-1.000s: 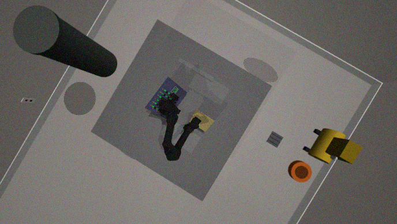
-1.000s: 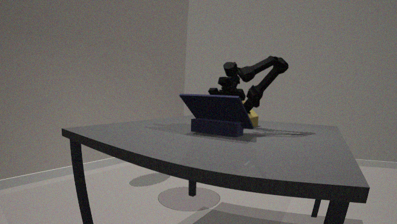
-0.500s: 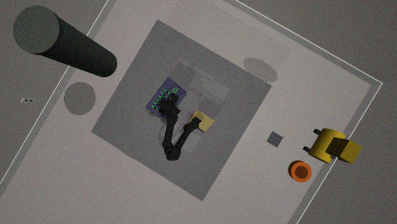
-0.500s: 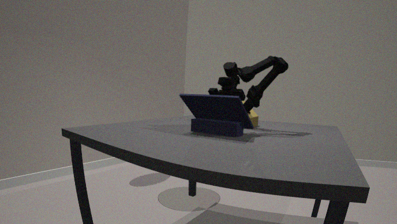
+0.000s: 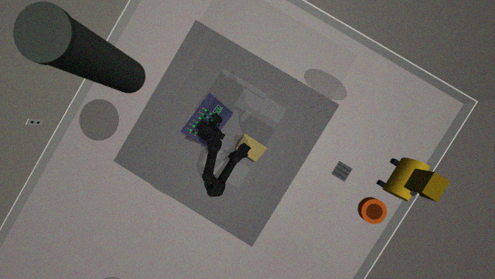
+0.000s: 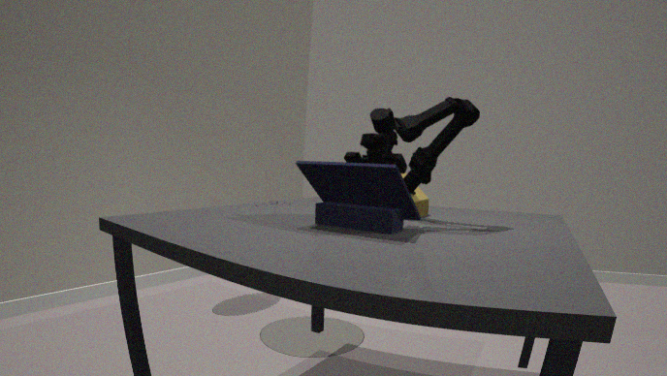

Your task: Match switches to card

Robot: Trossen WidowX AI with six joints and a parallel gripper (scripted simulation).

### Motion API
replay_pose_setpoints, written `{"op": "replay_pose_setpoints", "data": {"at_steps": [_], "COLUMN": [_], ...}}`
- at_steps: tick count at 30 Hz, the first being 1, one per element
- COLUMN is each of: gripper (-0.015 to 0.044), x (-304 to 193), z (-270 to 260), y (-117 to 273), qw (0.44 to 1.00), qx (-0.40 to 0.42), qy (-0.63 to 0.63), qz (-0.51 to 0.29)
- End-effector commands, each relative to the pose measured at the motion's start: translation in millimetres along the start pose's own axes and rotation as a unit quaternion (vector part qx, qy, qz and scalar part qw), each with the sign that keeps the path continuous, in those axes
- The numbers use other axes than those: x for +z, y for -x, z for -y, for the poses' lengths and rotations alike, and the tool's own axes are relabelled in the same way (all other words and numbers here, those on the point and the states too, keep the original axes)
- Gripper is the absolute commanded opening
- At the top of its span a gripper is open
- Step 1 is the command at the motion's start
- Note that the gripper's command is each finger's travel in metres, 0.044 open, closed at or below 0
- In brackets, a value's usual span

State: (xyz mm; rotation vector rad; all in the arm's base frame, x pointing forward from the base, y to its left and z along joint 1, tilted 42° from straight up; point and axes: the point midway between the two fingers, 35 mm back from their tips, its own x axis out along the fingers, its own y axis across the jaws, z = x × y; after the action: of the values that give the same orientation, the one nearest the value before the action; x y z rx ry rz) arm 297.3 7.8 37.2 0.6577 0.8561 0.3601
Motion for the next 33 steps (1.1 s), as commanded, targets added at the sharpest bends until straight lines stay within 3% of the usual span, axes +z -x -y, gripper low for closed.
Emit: {"op": "replay_pose_setpoints", "data": {"at_steps": [1, 16, 24, 33], "gripper": [0.0000, 0.0000, 0.0000, 0.0000], "x": [0.0, 0.0, 2.6, 2.0], "z": [0.7, 0.7, 1.6, -0.3], "y": [-0.8, -2.8, 60.4, 62.2], "qw": [1.000, 1.000, 1.000, 1.000], "qx": [-0.002, -0.002, -0.003, -0.003], "qy": [-0.003, -0.003, -0.003, -0.003], "qz": [0.001, 0.001, -0.014, -0.014]}}
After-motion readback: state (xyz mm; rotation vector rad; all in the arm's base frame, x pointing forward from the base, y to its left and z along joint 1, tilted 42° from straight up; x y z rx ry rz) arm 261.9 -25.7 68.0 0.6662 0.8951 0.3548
